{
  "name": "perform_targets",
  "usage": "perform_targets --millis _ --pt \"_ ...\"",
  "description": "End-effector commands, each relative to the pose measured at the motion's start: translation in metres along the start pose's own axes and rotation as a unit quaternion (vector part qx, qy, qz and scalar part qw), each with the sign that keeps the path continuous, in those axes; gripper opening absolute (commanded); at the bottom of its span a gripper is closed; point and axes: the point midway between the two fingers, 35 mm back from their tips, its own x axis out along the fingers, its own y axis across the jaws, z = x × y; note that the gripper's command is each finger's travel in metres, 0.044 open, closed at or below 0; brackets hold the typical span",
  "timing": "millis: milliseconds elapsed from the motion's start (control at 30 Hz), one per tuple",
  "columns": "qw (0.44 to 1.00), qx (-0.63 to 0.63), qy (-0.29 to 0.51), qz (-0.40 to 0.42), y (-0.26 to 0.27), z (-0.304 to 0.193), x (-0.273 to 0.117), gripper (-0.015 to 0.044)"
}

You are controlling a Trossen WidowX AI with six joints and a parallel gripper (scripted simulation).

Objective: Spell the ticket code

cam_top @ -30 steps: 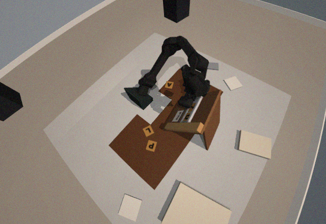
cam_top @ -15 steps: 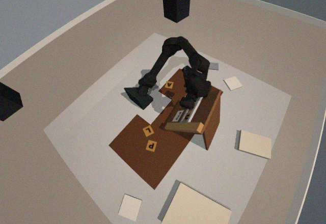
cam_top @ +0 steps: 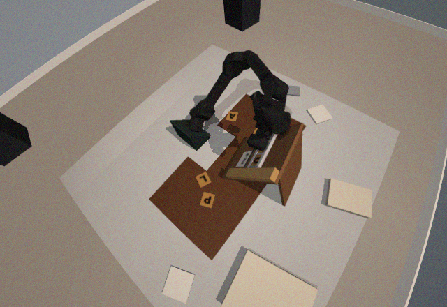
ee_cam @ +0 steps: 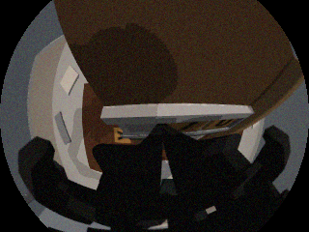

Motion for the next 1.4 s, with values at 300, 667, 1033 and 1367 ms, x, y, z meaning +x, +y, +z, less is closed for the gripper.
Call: perform_targets --millis 300,667,1033,1367 --pt "1.000 0.000 -0.001 0.001 -0.005 -0.001 -0.001 0.0000" --pt "1.000 0.000 -0.001 0.001 -0.009 -0.001 -0.001 0.0000" --pt "1.000 0.000 -0.001 0.001 -0.012 -0.001 0.000 0.0000" --pt "1.000 0.000 -0.001 0.001 -0.016 0.000 0.000 0.0000"
